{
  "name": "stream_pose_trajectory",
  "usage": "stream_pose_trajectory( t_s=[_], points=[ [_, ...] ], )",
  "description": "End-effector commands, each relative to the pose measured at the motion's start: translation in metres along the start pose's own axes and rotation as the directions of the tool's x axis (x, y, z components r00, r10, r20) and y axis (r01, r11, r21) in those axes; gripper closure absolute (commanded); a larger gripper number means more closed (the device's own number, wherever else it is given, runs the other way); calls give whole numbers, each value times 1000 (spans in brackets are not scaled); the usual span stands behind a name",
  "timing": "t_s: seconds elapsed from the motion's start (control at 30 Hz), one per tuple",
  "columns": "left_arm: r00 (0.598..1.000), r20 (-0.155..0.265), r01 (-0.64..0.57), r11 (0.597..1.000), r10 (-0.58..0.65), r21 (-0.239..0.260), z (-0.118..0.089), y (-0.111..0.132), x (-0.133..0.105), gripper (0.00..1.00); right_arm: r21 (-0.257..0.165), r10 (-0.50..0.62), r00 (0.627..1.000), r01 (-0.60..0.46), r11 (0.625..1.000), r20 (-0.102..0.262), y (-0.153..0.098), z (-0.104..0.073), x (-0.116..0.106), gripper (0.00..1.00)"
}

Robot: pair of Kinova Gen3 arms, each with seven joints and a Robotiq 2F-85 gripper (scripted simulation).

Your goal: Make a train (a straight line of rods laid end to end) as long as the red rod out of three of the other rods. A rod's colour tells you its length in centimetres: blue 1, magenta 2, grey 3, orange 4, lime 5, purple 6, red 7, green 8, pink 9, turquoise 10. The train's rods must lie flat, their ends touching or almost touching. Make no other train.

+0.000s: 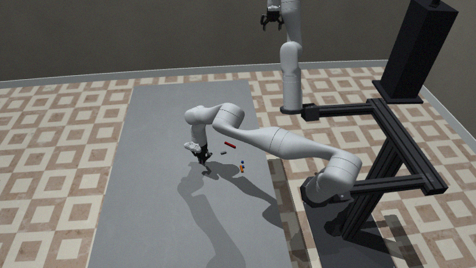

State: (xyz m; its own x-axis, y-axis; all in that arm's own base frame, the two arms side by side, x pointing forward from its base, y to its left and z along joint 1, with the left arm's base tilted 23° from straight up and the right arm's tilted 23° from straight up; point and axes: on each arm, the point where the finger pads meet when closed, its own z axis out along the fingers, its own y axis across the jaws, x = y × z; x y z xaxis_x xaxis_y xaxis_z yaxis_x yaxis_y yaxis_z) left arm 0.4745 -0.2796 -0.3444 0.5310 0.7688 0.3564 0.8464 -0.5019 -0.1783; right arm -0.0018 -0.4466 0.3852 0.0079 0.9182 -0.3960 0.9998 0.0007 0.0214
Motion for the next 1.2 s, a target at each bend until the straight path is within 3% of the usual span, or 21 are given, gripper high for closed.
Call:
stream_pose_trajectory(
  t_s=[0.0, 0.57, 1.0, 1.17],
  points=[
    [1000, 0, 0, 1000, 0, -2, -1, 1, 0, 827, 0, 0, 1000, 0, 1000, 1, 0, -1, 0, 2],
    [1000, 0, 0, 1000, 0, -2, -1, 1, 0, 685, 0, 0, 1000, 0, 1000, 1, 0, -1, 0, 2],
    [1000, 0, 0, 1000, 0, -2, -2, 1, 0, 685, 0, 0, 1000, 0, 1000, 1, 0, -1, 0, 2],
    [1000, 0, 0, 1000, 0, -2, -11, 1, 0, 685, 0, 0, 1000, 0, 1000, 1, 0, -1, 0, 2]
  ],
)
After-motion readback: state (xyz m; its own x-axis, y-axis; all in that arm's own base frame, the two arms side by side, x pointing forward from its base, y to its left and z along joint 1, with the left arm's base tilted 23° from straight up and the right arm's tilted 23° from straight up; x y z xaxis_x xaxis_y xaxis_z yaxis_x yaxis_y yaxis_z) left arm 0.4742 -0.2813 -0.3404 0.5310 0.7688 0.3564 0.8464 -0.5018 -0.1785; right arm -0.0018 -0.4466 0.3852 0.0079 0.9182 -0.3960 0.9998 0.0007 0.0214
